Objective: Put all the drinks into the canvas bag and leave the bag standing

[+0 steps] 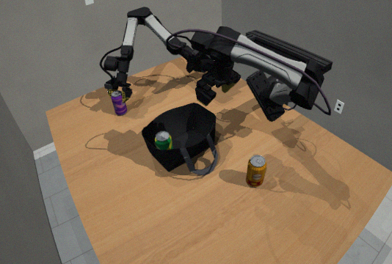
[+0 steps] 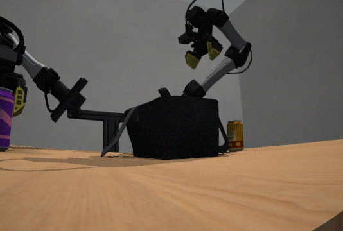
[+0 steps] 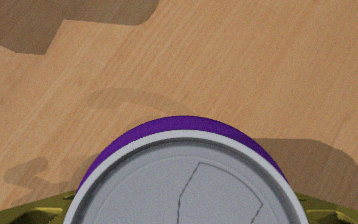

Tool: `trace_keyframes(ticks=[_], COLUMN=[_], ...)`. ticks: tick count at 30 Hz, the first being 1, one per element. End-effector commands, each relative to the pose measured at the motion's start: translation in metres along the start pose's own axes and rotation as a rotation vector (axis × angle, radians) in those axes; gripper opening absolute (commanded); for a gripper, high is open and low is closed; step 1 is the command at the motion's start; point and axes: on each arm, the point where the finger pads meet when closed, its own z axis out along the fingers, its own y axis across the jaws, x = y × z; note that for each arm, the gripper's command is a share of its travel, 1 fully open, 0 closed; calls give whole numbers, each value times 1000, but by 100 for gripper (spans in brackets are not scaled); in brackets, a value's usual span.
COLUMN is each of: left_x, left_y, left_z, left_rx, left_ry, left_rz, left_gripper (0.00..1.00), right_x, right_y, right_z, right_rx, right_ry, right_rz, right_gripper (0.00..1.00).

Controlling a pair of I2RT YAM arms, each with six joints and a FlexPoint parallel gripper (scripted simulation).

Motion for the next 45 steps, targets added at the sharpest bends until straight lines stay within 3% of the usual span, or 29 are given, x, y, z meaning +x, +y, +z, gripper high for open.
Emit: trace_keyframes(ticks=[1,10,23,24,26,27,32,36,43,45], left_x=[-4,-4,-4,-4,-4,-4,-4,-4,-4,-4], left_y=[3,3,3,3,3,3,3,3,3,3], left_z=[-9,-9,-9,-9,-9,-9,-9,-9,-9,-9], left_rx=[-3,-3,-3,-3,-3,-3,-3,-3,-3,-3], left_ry=[-30,-30,-30,-30,-30,-30,-30,-30,-30,-30], left_rz=[-7,-7,-7,-7,-7,-7,-7,-7,-7,-7], left_gripper=[100,100,100,100,100,100,100,100,100,100], right_x=[-10,-13,-40,-48,-48,-41,-51,-63,-63,-49], right_y=[-16,-8,-14,-19,-19,-13,-13,-25,-26,-14], right_z=[-2,-18,-49,-49,-49,-52,-63,-62,-62,-55], right_rx=[41,15,28,44,44,27,26,61,67,48], right_ry=[-42,-5,-42,-85,-85,-32,-49,-122,-125,-95], right_rz=[5,9,19,22,22,18,21,39,37,12], right_gripper=[67,67,67,67,67,67,67,67,67,67])
